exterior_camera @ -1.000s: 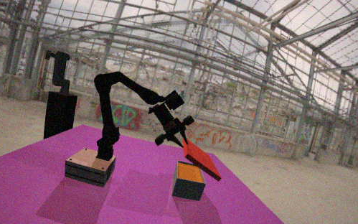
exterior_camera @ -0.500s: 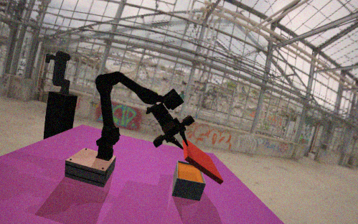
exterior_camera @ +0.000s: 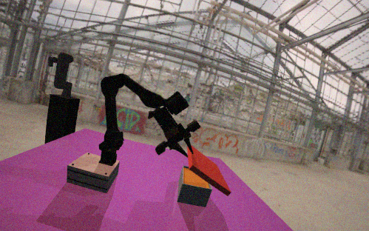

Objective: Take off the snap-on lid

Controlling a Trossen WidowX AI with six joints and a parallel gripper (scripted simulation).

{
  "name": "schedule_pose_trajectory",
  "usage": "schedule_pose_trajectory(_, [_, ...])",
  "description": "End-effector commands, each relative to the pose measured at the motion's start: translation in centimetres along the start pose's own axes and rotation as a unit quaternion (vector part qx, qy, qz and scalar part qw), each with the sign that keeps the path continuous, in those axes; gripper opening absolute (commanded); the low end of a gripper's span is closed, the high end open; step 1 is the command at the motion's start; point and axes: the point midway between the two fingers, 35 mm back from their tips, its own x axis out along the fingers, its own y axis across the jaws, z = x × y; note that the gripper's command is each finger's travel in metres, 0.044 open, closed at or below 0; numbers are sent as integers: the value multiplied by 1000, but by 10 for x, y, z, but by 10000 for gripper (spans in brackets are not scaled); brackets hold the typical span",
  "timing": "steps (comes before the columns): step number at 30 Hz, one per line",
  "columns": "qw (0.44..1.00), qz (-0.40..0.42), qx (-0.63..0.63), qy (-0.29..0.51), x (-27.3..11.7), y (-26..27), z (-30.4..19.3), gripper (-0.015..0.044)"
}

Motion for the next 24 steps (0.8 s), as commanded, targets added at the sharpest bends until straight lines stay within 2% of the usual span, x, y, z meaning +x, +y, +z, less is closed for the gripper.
schedule_pose_trajectory(1, [1000,8,-4,1,-2,6,8,0])
schedule_pose_trajectory(24, [1000,8,-5,0,-4,4,54,0])
